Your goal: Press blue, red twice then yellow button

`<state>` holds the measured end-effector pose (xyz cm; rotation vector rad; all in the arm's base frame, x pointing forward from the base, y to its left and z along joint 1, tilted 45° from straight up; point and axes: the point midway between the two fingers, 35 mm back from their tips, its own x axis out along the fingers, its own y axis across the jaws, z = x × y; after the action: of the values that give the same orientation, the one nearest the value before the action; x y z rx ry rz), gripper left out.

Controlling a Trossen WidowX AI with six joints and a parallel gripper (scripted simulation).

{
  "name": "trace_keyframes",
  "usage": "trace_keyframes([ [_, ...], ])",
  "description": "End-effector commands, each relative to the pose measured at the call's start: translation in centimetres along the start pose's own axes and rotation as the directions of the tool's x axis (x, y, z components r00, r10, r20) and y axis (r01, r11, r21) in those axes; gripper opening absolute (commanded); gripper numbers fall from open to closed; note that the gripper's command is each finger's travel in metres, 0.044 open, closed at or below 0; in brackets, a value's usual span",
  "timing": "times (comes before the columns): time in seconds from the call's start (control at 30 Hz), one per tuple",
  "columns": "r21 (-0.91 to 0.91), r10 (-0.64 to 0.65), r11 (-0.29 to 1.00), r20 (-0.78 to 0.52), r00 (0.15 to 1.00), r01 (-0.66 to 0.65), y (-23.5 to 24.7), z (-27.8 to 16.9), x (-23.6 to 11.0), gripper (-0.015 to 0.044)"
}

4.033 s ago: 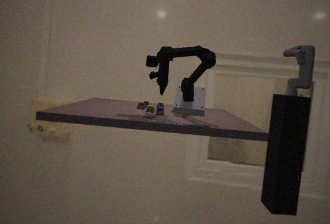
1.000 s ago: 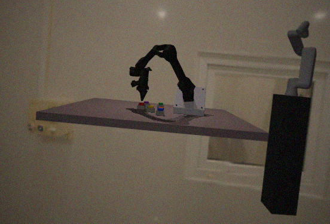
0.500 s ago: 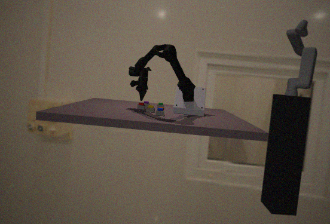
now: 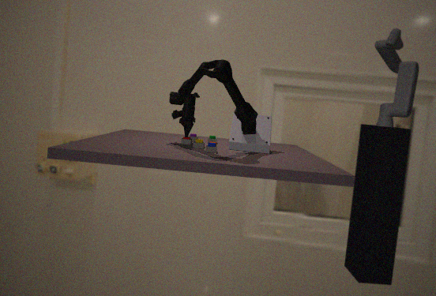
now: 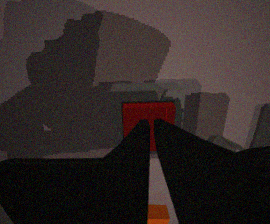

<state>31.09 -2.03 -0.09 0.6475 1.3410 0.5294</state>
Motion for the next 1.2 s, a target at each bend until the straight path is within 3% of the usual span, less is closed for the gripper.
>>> trace_keyframes([
  [0.0,0.007,0.006,1.0,-0.006,1.0,-0.006,0.1,-0.3,0.4,0.002],
  [0.47,0.007,0.006,1.0,-0.006,1.0,-0.006,0.1,-0.3,0.4,0.002],
  [0.6,0.007,0.004,1.0,-0.006,1.0,-0.004,0.0,-0.2,-2.8,0.002],
  [0.77,0.008,0.004,1.0,-0.006,1.0,-0.004,0.0,-0.2,-3.4,0.002],
  [0.93,0.008,0.002,1.0,-0.007,1.0,-0.002,-0.1,-0.2,-9.0,0.002],
  [1.17,0.008,0.002,1.0,-0.007,1.0,-0.002,0.7,-0.6,-9.4,0.002],
])
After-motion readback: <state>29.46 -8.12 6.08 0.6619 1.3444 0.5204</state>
